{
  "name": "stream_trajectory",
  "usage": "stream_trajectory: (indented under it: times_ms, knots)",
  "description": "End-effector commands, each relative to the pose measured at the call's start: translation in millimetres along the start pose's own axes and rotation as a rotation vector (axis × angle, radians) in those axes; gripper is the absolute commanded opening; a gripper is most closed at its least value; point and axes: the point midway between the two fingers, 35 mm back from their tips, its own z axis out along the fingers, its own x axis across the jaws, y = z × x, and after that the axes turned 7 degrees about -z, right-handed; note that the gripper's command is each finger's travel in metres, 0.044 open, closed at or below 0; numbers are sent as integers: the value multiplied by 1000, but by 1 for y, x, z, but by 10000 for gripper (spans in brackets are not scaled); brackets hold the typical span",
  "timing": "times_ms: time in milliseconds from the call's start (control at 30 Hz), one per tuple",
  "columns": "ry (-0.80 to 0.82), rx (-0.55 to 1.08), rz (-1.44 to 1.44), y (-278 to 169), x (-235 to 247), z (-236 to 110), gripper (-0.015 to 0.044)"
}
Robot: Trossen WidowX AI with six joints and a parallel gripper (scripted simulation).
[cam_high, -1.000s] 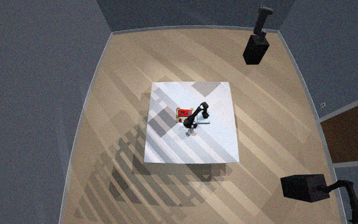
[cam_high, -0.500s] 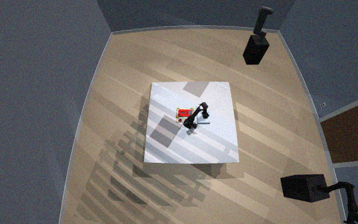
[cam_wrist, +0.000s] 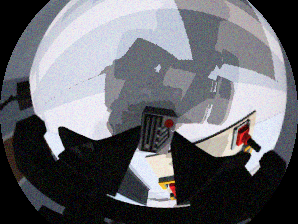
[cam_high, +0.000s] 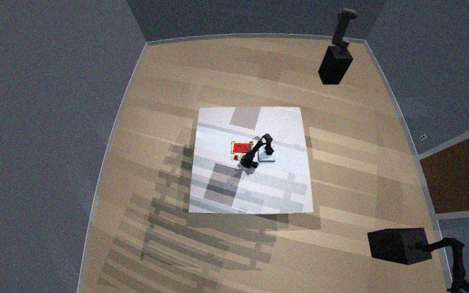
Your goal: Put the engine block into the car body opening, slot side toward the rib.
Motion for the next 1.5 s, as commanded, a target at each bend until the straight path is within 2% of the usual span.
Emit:
stream_trajectory:
  times_ms: [0, 1200, 1467]
  knots:
    - [-3, -6, -4, 3, -3, -10, 0]
    - [-3, -7, -4, 3, -7, -121, 0]
    - [-5, -10, 57, 0, -18, -120, 0]
